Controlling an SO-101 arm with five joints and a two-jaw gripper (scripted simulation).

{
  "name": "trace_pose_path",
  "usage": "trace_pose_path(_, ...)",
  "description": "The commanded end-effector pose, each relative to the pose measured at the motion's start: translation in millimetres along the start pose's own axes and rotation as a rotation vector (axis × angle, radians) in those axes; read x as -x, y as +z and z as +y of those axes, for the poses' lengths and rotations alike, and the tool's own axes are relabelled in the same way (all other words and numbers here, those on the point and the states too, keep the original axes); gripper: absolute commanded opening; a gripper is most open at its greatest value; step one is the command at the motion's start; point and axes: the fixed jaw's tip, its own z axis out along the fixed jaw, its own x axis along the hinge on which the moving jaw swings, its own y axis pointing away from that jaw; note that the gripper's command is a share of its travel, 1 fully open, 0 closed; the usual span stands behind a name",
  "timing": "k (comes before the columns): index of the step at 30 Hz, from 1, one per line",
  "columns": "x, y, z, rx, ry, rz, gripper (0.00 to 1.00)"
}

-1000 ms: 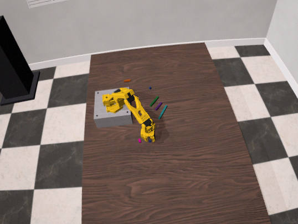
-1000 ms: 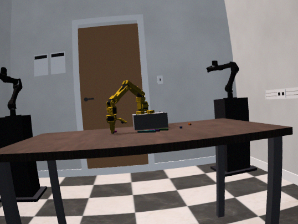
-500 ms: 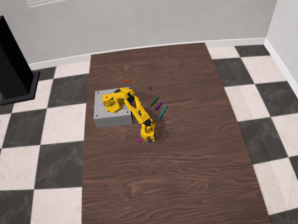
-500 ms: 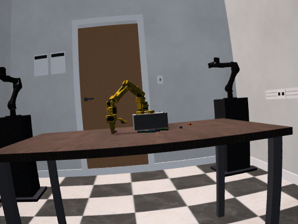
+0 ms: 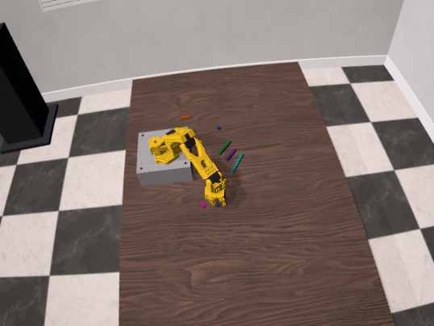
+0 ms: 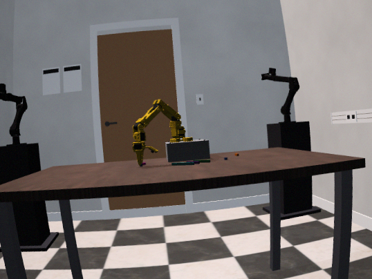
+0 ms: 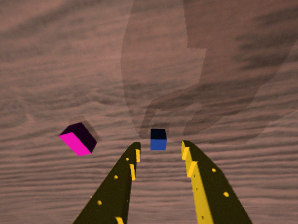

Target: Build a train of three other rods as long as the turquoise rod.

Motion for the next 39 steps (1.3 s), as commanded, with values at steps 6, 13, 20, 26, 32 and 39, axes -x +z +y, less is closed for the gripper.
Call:
trace_pose_path(6,-0.3,-11.2,2.8,0.003,0.002,-0.005,0.17)
trace_pose_path(13,-0.2,-15.3,2.8,0.003,0.002,-0.005,0.17)
trace_pose_path(20,-0.2,-15.5,2.8,0.003,0.002,-0.005,0.17)
trace_pose_path(26,-0.5,-19.1,2.6,0.003,0.002,-0.005,0.17)
trace_pose_path(32,-0.8,-28.6,2.3,0.003,0.002,-0.005,0.17)
trace_pose_path(39,-0.9,-37.7,2.2,0.003,0.002,-0.005,0.17)
